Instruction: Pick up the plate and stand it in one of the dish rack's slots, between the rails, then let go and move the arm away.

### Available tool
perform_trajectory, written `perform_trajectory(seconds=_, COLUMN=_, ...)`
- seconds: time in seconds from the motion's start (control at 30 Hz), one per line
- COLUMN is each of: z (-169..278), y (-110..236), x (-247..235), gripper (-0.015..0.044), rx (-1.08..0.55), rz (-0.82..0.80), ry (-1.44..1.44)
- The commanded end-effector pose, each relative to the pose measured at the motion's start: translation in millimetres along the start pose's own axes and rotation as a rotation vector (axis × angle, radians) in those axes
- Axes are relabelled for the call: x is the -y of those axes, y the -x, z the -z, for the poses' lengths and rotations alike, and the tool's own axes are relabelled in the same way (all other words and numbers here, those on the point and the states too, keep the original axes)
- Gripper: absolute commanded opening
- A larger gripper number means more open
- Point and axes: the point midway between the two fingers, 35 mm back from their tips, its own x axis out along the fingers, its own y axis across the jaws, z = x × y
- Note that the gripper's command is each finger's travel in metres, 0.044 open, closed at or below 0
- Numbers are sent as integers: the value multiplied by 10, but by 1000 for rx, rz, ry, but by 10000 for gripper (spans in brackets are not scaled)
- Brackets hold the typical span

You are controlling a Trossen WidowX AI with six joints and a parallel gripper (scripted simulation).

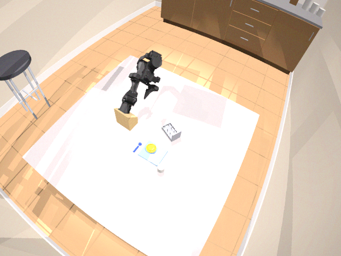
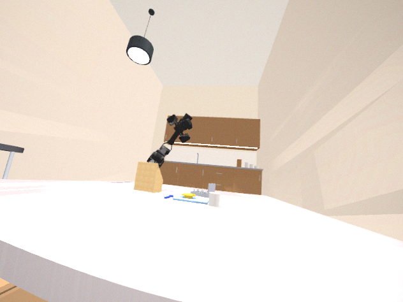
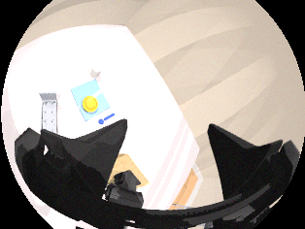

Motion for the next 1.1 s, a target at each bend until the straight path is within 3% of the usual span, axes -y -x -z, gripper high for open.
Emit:
perform_trajectory(seconds=0.0, z=-139, y=-164, x=-114, gripper=400, rx=-59, rz=-102, ry=77)
perform_trajectory(seconds=0.43, z=-414, y=-819, x=-556, gripper=400, rx=-247, rz=-430, ry=224)
perform_trajectory(seconds=1.07, z=-485, y=-1695, x=-1268, gripper=400, rx=-427, rz=-900, ry=410)
